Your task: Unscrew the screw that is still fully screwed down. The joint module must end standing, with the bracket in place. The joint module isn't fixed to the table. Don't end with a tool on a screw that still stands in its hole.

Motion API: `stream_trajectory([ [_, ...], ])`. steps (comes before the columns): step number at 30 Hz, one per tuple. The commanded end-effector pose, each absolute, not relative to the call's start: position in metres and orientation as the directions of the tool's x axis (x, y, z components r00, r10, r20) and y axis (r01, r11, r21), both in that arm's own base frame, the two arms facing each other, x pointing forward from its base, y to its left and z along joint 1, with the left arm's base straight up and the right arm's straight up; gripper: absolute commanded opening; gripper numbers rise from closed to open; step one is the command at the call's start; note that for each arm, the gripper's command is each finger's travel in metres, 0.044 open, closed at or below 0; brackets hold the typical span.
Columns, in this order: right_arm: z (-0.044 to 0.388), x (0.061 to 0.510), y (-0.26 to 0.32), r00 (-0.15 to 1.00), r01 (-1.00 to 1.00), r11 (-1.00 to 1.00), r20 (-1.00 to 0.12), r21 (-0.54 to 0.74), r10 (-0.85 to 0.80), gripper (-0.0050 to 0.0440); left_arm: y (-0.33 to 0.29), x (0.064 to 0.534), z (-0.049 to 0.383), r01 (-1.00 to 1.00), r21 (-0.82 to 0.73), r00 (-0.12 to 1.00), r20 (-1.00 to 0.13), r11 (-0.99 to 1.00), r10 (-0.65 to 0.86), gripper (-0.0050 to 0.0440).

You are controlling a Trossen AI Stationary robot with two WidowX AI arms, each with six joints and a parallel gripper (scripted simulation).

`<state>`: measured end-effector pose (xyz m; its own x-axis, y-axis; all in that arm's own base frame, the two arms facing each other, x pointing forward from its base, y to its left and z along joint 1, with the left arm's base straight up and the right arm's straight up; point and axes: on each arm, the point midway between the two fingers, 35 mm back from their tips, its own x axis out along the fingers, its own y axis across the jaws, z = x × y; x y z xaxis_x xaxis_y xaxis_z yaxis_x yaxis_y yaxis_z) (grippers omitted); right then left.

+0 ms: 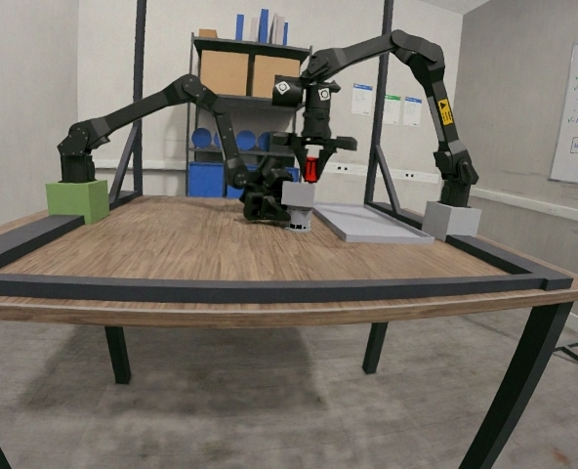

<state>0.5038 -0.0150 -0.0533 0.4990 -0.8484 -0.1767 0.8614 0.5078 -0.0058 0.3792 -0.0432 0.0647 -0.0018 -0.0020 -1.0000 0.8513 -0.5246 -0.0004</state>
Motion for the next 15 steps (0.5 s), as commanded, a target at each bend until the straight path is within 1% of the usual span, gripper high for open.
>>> stream_trajectory([
  [1,-0.0392,0.5104,-0.016,0.5,0.864,0.503,-0.165,0.028,-0.85,0.0245,-0.0417,0.3831,0.0698,0.914,0.019,0.022,-1.0,-0.405,0.002,0.013],
  [5,-0.0392,0.5104,-0.016,0.5,0.864,0.503,-0.165,0.028,-0.85,0.0245,-0.0416,0.3831,0.0698,0.914,0.019,0.022,-1.0,-0.405,0.002,0.013],
  [10,-0.0392,0.5104,-0.016,0.5,0.864,0.503,-0.165,0.028,-0.85,0.0245,-0.0415,0.3836,0.0702,0.978,0.022,0.023,-1.0,-0.209,0.003,0.013],
  [15,-0.0392,0.5104,-0.016,0.5,0.864,0.503,-0.165,0.028,-0.85,0.0245,-0.0415,0.3838,0.0701,1.0,0.022,0.022,-1.0,-0.004,0.004,0.013],
])
